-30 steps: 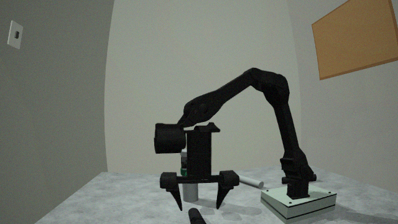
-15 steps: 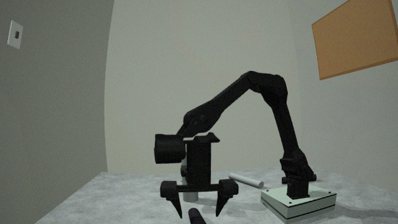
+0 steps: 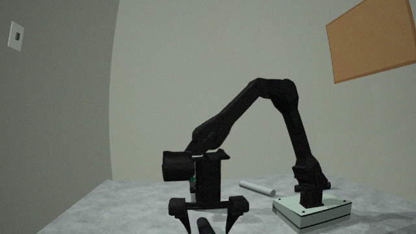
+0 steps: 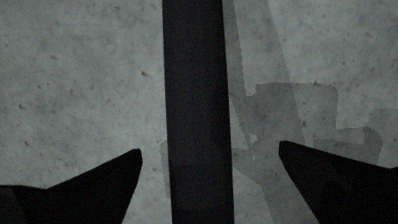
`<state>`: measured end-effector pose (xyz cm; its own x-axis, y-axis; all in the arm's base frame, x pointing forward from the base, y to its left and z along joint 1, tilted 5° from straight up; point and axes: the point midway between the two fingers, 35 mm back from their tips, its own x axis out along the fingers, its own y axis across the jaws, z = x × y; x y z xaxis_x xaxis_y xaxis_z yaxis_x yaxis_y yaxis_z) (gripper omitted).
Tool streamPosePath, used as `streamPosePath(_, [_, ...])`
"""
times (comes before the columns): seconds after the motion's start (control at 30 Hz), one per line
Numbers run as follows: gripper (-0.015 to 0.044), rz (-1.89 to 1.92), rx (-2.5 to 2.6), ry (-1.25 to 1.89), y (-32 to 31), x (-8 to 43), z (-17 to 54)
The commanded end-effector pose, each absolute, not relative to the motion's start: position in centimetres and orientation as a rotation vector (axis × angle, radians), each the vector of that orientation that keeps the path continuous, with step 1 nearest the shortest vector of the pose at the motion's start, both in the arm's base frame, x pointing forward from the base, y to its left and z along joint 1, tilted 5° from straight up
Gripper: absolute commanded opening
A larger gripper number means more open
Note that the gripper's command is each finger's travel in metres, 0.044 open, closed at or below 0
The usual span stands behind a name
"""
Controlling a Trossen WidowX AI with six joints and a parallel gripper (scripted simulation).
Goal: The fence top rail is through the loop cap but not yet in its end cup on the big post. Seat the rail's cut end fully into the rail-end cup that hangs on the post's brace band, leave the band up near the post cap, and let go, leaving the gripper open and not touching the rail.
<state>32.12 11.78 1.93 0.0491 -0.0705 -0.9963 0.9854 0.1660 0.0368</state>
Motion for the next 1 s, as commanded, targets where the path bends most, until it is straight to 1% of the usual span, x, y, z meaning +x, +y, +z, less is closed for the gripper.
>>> streamPosePath(0.0, [0.0440,-1.099,1.043,1.208,11.62,31.84,0.93])
streamPosePath(0.17, [0.0440,-1.099,1.043,1.208,11.60,31.83,0.70])
streamPosePath(0.4, [0.0256,-1.099,1.043,1.208,11.60,31.84,0.71])
streamPosePath(0.97, [0.0143,-1.099,1.043,1.208,11.60,31.84,0.71])
